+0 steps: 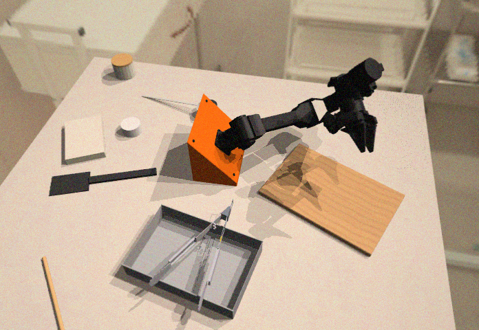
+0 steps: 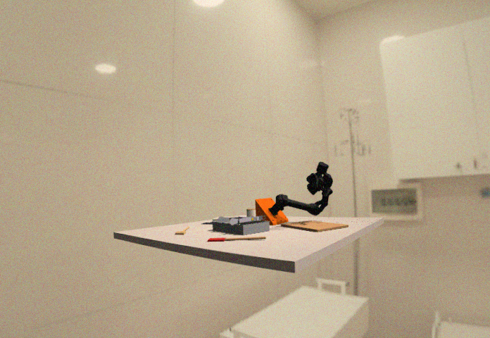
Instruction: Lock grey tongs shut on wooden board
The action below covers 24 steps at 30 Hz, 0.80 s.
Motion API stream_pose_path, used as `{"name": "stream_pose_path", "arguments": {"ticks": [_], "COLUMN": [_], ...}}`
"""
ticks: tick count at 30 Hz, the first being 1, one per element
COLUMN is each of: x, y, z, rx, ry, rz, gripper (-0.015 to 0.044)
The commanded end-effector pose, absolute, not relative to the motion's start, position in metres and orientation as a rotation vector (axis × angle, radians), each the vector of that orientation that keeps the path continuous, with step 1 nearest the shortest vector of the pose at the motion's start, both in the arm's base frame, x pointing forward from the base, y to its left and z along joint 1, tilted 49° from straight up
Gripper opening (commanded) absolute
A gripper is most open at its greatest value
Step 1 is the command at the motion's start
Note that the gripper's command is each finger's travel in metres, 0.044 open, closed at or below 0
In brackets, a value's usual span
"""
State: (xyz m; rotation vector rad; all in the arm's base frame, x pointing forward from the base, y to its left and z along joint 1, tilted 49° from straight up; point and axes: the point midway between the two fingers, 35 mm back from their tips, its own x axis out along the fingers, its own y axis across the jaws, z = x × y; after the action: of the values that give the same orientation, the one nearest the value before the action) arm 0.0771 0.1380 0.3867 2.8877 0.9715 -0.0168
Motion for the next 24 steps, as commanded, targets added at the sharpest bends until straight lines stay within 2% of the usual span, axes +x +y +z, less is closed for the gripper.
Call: {"name": "stream_pose_path", "arguments": {"ticks": [1, 8, 13, 24], "x": [0.077, 0.102, 0.143, 0.224], "y": [0.138, 0.109, 0.063, -0.010], "z": [0.387, 0.391, 0.386, 0.330], "rx": [2.888, 2.977, 3.115, 3.188], "ry": [0.971, 0.957, 0.930, 0.850], "rz": [-0.017, -0.131, -0.345, -0.880], "gripper": [0.0426, 0.0440, 0.0440, 0.0440]}}
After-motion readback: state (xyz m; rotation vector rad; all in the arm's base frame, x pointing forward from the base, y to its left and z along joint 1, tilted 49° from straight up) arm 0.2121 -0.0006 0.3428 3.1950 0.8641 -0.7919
